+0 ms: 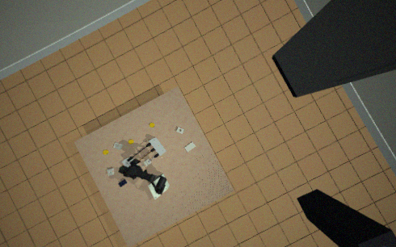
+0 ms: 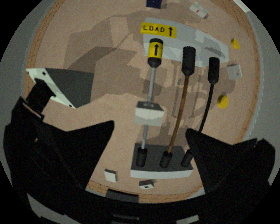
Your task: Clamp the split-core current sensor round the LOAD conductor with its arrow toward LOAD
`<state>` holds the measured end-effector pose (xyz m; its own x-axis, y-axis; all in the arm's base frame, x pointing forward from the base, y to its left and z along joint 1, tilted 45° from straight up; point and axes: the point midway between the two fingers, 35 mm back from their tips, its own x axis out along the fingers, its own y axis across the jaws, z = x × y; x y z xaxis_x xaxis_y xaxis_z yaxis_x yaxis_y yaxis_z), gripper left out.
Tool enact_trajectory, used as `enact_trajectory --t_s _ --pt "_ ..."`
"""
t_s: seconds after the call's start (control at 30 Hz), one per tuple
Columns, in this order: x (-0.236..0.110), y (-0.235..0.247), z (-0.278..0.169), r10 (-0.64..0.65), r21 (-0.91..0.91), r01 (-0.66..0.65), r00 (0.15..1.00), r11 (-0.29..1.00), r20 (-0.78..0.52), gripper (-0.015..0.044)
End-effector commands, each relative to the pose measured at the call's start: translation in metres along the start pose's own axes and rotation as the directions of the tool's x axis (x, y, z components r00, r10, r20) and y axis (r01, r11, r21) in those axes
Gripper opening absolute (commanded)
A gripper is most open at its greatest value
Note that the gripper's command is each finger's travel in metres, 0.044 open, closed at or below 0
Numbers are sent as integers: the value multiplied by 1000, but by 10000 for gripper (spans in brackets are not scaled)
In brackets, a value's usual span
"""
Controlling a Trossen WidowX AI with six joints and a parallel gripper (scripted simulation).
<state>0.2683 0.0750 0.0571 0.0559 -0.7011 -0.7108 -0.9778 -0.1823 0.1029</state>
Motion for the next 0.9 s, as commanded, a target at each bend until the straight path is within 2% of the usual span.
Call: enact_trajectory --t_s 0.0,0.8,0.87 --pt "0 0 1 2 4 -2 1000 1000 2 440" --pt "0 0 1 2 4 -2 1000 1000 2 440" --pt "0 1 4 2 44 -1 1000 999 -13 440"
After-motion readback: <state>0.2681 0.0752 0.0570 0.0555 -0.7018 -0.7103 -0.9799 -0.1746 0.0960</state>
